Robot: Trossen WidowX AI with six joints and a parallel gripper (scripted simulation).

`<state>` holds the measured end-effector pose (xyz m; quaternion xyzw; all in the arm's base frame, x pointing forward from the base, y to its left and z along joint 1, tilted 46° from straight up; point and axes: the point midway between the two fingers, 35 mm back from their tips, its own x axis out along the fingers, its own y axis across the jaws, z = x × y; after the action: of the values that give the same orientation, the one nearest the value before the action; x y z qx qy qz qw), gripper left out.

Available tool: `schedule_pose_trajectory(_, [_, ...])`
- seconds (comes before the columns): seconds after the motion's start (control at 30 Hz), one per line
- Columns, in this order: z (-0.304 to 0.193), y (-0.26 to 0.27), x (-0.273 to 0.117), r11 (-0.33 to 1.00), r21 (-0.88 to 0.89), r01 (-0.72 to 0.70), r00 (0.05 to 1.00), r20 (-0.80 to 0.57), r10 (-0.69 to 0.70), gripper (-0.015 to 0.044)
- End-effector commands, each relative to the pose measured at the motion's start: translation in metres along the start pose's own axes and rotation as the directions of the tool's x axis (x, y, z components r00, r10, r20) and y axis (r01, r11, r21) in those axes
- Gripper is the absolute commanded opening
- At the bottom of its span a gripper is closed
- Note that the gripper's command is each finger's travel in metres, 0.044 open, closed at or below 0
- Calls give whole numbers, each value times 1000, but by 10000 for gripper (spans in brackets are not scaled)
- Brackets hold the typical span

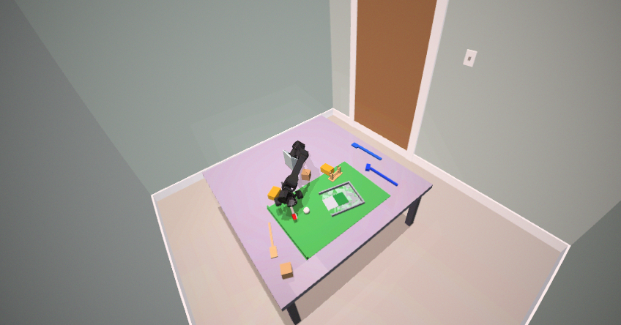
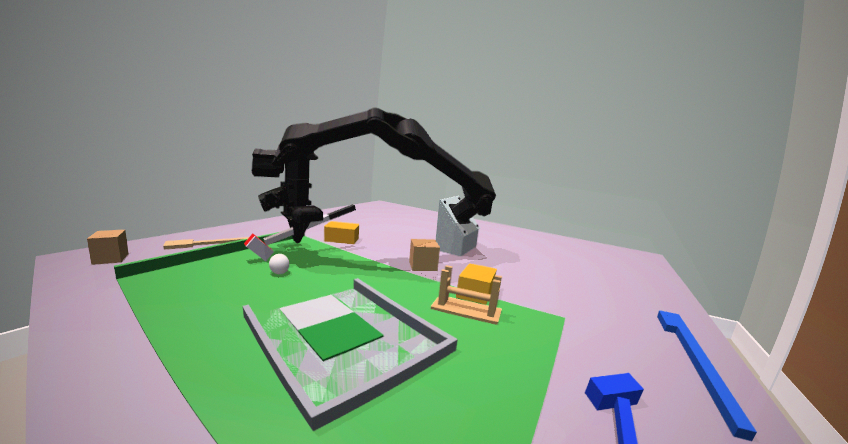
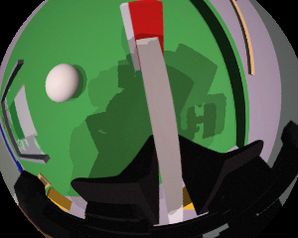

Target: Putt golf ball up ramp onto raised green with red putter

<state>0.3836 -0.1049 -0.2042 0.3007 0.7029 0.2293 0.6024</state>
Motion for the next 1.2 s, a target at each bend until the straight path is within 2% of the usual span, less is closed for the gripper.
schedule_pose_trajectory(0.0, [1, -5, -3, 1000, 10, 10, 1000, 5, -10, 0])
schedule_pose_trajectory(0.23, [1, 4, -1, 1000, 6, 1, 1000, 1, -1, 0])
schedule_pose_trajectory(0.6, [-3, 130, -2, 999, -35, -16, 1000, 2, 17, 0])
schedule_pose_trajectory(0.8, [-3, 132, -7, 999, -35, -16, 1000, 2, 16, 0])
schedule_pose_trajectory(1.17, [-3, 131, -62, 999, -35, -14, 1000, 2, 14, 0])
